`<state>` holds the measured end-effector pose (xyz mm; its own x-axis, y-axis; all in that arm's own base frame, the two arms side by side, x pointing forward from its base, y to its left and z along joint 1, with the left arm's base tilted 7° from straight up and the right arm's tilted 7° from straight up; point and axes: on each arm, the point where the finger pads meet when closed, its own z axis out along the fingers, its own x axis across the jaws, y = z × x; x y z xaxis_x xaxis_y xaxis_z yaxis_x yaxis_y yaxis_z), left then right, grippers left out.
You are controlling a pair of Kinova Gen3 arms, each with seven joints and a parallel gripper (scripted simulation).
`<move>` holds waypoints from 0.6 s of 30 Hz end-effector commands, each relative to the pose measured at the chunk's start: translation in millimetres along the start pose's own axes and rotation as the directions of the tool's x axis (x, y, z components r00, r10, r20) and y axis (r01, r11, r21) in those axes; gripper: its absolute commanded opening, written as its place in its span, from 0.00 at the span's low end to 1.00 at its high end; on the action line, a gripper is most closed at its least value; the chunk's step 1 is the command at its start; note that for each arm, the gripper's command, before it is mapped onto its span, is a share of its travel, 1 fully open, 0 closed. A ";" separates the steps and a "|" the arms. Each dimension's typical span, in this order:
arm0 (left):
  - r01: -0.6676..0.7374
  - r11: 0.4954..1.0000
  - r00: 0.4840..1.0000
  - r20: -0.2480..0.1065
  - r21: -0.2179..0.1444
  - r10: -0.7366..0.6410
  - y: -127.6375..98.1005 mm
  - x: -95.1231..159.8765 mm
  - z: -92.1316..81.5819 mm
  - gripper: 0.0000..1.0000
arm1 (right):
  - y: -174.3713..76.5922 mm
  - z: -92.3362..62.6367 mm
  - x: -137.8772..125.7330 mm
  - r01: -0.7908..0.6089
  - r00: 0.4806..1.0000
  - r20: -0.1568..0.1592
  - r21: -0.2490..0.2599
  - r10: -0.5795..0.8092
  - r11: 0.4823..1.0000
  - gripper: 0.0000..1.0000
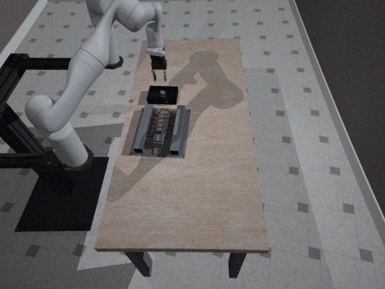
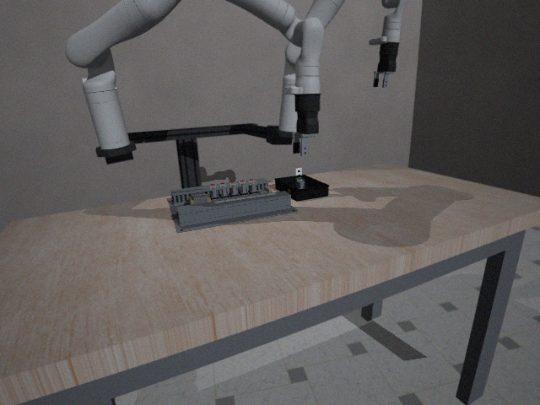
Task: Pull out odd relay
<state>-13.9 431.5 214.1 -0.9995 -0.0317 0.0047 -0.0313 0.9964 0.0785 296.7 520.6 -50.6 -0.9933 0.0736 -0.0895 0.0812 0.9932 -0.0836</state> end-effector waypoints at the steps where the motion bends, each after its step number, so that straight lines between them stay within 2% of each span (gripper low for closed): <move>1: 0.000 1.000 1.000 0.000 -0.002 0.000 0.4 0.2 -0.7 1.00 | 1.0 -11.0 -0.4 0.000 1.000 0.001 -0.003 0.000 1.000 0.98; 18: 0.000 1.000 1.000 0.000 -0.002 0.000 0.4 0.2 -0.7 1.00 | 1.0 -13.6 -0.4 0.000 1.000 0.001 -0.003 0.000 1.000 0.98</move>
<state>-13.9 431.5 214.1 -0.9995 -0.0317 0.0047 -0.0313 0.9964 0.0785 295.7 521.6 -38.9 -0.9932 0.0739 -0.0895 0.0814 0.9932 -0.0838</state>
